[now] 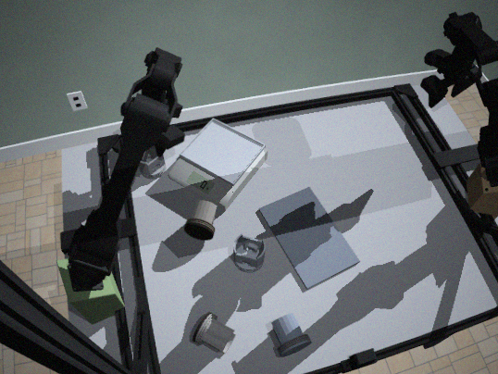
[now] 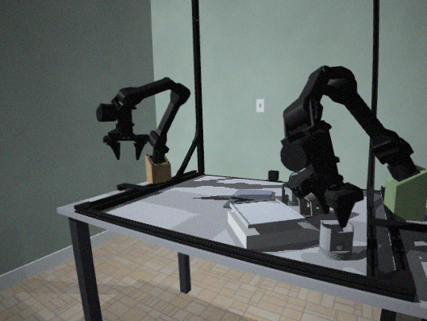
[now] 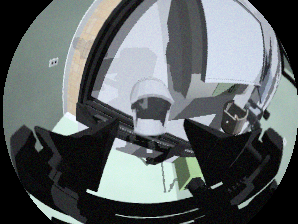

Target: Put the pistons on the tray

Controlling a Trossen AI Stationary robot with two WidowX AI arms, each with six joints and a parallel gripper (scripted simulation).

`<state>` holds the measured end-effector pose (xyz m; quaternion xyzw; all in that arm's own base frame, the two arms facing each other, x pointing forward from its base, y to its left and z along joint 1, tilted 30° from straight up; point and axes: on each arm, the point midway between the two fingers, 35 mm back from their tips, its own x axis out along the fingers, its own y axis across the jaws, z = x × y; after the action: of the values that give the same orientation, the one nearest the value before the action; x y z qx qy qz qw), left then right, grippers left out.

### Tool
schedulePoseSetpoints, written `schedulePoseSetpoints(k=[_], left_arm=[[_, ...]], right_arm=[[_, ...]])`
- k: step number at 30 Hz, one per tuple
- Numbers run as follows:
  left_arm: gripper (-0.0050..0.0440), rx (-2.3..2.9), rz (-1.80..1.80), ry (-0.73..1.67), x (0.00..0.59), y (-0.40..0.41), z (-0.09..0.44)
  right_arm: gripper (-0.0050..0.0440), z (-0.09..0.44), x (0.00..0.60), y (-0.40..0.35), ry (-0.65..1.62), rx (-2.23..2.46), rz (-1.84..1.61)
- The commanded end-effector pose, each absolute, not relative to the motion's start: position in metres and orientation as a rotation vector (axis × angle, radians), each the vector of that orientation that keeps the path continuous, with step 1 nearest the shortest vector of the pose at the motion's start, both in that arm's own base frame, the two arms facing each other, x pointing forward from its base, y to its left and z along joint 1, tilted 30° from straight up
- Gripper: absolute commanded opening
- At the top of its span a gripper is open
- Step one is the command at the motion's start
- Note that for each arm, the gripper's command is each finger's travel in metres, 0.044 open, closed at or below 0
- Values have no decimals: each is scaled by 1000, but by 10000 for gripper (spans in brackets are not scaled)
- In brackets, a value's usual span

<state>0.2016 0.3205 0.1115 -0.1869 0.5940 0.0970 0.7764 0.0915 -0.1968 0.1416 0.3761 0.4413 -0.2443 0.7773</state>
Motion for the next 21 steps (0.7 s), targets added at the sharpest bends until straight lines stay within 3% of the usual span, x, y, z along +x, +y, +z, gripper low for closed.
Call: schedulePoseSetpoints(k=[1, 21], left_arm=[[378, -395, 215, 1280, 200, 323, 122], [378, -393, 216, 1280, 162, 319, 188]], right_arm=[[440, 142, 92, -197, 953, 813, -525], [440, 142, 92, -197, 953, 813, -525]])
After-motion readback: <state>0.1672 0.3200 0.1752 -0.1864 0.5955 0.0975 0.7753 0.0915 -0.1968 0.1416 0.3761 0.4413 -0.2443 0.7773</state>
